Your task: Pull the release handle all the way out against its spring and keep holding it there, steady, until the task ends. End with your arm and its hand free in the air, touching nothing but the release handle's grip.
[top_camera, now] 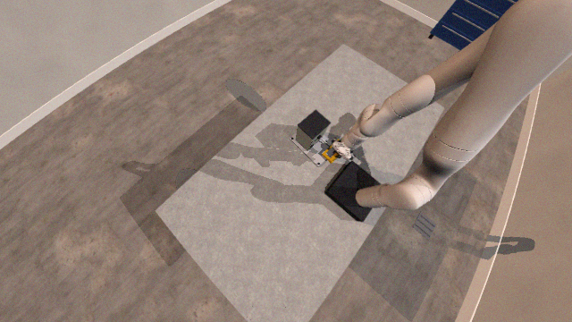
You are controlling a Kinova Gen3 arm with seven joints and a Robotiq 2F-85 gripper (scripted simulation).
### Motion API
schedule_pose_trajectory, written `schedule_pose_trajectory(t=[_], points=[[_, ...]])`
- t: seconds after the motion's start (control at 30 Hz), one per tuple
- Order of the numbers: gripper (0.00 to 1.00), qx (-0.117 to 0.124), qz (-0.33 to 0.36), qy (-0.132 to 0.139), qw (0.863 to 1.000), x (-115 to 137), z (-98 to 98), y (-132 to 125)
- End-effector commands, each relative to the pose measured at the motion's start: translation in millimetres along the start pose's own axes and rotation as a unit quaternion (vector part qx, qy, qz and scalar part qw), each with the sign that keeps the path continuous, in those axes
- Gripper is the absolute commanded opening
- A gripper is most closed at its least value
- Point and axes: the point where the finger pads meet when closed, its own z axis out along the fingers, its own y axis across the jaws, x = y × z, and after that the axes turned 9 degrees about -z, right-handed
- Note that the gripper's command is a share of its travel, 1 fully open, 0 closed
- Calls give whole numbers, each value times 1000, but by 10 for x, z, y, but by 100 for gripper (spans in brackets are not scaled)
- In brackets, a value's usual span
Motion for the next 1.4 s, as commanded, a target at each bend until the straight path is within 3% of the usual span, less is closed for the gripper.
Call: schedule_pose_trajectory(t=[0.0,1.37], points=[[0,8,0,0,1000,13,1,-88],[0,8,0,0,1000,26,0,-177]])
